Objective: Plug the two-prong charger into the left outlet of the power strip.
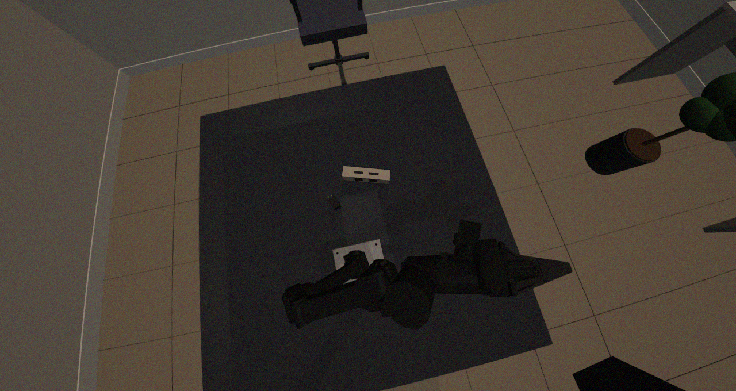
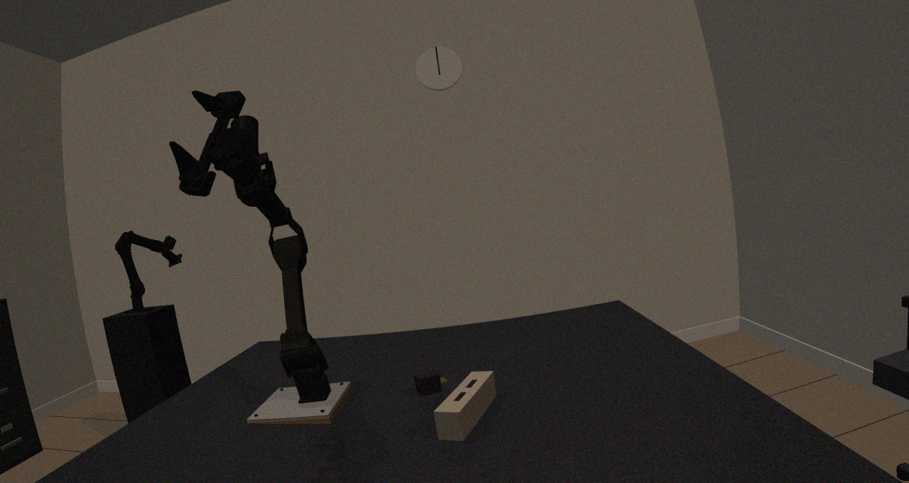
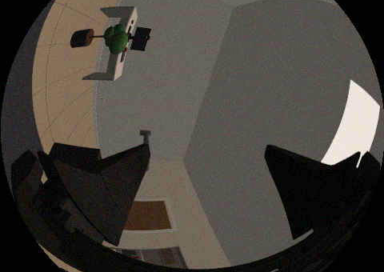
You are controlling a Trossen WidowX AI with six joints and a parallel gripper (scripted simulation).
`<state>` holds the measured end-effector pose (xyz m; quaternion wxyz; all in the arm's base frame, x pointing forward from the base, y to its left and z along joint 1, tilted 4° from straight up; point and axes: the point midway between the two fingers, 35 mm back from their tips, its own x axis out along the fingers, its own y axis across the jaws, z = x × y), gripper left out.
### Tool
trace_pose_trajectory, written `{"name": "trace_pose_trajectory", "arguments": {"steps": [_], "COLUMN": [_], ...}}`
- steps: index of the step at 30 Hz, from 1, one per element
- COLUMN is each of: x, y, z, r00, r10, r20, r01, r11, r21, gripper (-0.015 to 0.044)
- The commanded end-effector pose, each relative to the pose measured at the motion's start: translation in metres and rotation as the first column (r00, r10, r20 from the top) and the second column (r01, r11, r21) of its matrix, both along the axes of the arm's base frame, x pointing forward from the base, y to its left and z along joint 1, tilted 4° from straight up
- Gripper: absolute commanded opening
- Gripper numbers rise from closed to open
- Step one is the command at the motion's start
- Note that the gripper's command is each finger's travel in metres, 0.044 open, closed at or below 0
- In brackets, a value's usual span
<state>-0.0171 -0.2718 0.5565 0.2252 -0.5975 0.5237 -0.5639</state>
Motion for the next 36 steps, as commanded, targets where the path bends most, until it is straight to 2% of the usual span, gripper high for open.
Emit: {"name": "trace_pose_trajectory", "arguments": {"steps": [1, 19, 36], "x": [0.018, 0.104, 0.191], "y": [-0.014, -0.054, -0.054], "z": [-0.014, -0.086, -0.161], "r00": [0.995, 0.898, 0.766], "r10": [0.089, 0.352, 0.433], "r20": [0.041, 0.265, 0.475], "r01": [-0.091, -0.419, -0.633], "r11": [0.995, 0.869, 0.633], "r21": [0.051, 0.263, 0.446], "gripper": [0.044, 0.044, 0.044]}}
